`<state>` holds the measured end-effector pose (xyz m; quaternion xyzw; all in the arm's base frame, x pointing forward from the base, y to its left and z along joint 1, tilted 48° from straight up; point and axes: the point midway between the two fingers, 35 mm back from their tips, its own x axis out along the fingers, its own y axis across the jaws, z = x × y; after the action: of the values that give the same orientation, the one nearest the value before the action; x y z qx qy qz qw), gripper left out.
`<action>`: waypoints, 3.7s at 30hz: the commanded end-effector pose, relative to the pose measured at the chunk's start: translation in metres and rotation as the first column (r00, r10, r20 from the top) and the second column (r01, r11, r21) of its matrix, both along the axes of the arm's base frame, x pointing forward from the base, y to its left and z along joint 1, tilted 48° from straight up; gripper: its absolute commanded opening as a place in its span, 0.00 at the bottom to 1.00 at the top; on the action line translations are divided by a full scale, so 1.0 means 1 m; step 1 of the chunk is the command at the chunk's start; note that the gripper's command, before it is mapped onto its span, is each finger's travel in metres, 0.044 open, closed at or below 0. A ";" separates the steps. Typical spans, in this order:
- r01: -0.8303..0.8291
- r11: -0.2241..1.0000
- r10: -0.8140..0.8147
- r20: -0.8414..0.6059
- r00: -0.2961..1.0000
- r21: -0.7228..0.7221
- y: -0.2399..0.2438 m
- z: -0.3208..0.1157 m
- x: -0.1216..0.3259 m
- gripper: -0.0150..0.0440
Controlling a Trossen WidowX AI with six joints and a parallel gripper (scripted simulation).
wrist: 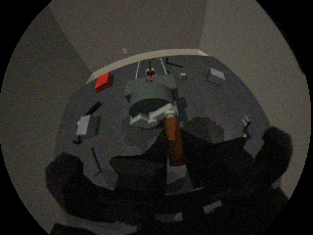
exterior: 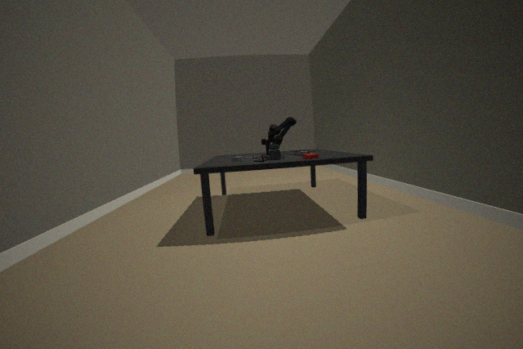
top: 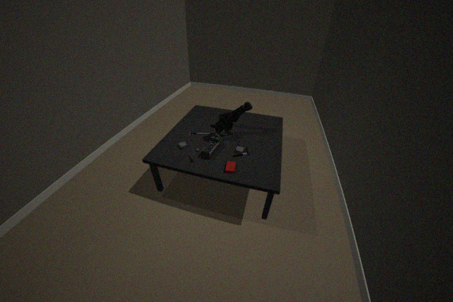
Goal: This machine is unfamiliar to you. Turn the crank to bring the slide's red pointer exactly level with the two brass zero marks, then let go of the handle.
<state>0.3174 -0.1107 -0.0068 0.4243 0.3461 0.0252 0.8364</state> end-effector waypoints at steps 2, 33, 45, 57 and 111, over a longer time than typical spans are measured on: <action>0.001 1.000 -0.001 -0.001 1.000 -0.002 0.002 -0.008 -0.001 0.25; 0.001 1.000 -0.001 -0.001 1.000 0.000 0.030 -0.028 0.005 0.25; 0.001 1.000 -0.001 -0.001 1.000 0.001 0.040 -0.027 0.008 0.25; 0.001 1.000 -0.001 -0.001 1.000 0.001 0.046 -0.024 0.010 0.25; 0.001 1.000 -0.001 -0.001 1.000 0.003 0.059 -0.005 0.015 0.25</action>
<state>0.3307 -0.0558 -0.0188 0.4270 0.3498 0.0139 0.8337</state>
